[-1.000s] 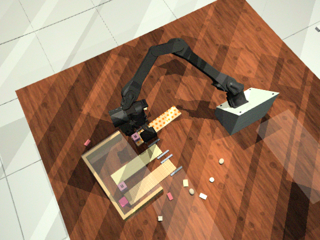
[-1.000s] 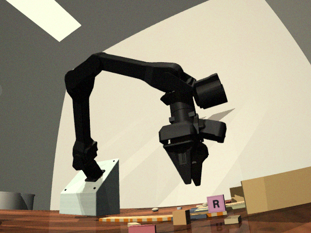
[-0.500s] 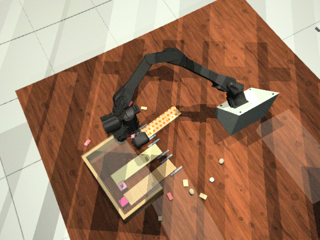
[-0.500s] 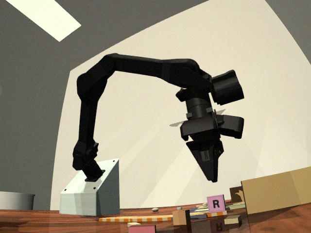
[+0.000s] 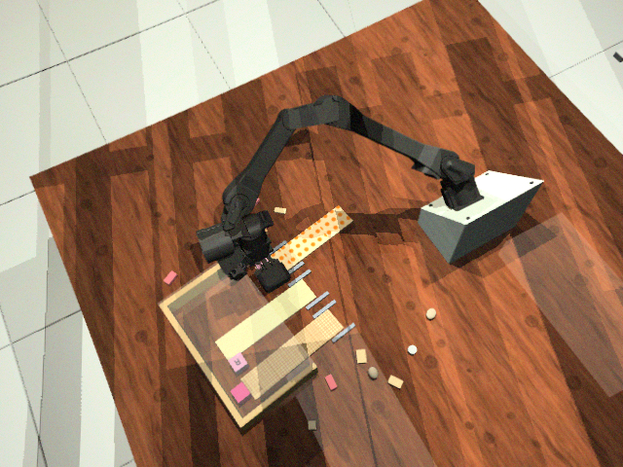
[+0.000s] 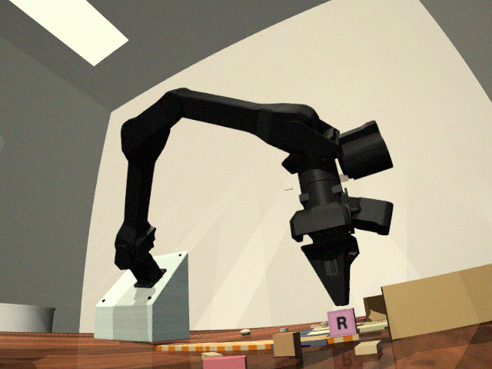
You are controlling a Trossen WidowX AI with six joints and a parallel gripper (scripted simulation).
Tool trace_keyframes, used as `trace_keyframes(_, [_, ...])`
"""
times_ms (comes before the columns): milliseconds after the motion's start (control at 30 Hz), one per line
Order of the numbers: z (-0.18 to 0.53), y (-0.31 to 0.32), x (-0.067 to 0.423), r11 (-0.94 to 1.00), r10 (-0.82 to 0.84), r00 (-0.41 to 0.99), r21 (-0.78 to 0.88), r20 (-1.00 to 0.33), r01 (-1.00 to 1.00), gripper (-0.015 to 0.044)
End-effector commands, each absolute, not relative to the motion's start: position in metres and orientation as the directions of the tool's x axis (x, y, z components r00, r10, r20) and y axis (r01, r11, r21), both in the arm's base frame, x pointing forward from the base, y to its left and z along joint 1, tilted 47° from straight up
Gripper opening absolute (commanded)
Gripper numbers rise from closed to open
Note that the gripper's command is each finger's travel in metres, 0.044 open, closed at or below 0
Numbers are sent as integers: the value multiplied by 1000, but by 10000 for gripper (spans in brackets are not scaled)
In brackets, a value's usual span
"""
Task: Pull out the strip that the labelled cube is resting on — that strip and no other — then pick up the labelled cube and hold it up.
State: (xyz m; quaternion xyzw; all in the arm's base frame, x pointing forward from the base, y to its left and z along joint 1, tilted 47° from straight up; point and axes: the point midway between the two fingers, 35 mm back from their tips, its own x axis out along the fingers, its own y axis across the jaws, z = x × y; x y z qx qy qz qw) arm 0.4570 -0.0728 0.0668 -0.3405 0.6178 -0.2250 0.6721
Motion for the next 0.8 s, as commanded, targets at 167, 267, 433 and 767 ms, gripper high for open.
trace_keyframes(167, [55, -86, 457, 665, -725, 127, -736, -677, -125, 250])
trace_keyframes(267, [52, -90, 457, 665, -726, 127, -737, -676, -125, 250])
trace_keyframes(433, [48, -95, 458, 664, -726, 127, -737, -676, -125, 250])
trace_keyframes(767, [50, -94, 459, 663, -728, 131, -739, -673, -118, 138])
